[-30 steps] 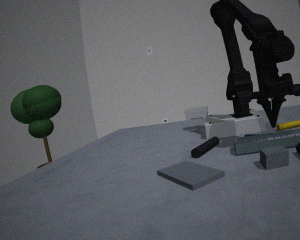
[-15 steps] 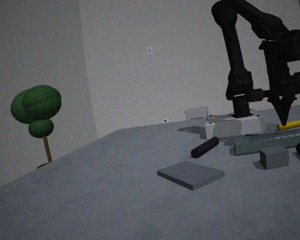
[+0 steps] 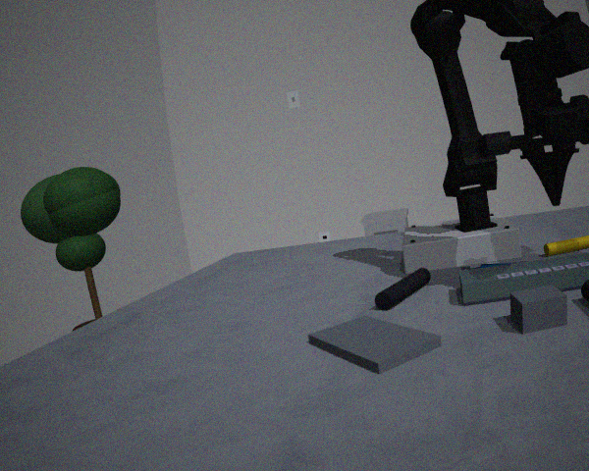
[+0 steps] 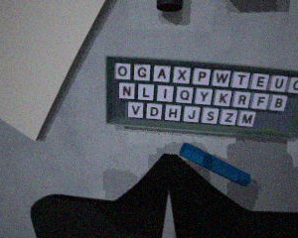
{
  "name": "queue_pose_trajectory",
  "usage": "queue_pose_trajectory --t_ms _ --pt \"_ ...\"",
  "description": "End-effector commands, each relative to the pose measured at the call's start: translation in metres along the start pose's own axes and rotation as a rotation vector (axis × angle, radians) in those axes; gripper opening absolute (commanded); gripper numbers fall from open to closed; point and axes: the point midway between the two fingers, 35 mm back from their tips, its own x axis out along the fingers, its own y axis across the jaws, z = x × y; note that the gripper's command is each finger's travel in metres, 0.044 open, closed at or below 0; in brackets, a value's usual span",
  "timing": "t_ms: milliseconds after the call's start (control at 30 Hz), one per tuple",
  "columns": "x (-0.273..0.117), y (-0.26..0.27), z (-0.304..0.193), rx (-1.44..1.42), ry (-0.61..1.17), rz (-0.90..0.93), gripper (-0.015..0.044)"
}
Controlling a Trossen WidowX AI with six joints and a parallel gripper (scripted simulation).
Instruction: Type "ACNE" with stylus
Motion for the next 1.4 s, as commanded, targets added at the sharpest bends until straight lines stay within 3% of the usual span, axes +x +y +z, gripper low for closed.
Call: queue_pose_trajectory --t_ms 0,100,233,600,700,800,1033,1233,1367 --pt "0.000 0.000 0.000 0.000 0.000 0.000 0.0026" --pt "0.000 0.000 0.000 0.000 0.000 0.000 0.0105" --pt "0.000 0.000 0.000 0.000 0.000 0.000 0.0000" --pt "0.000 0.000 0.000 0.000 0.000 0.000 0.0000" --pt "0.000 0.000 0.000 0.015 0.002 -0.003 0.0079" --pt "0.007 -0.007 -0.007 0.230 0.024 -0.055 0.0150" --pt "0.021 -0.028 -0.025 0.872 0.013 -0.240 0.0150" --pt "0.030 -0.046 -0.041 1.399 -0.100 -0.400 0.0150" --pt "0.032 -0.054 -0.047 1.571 -0.168 -0.461 0.0150"
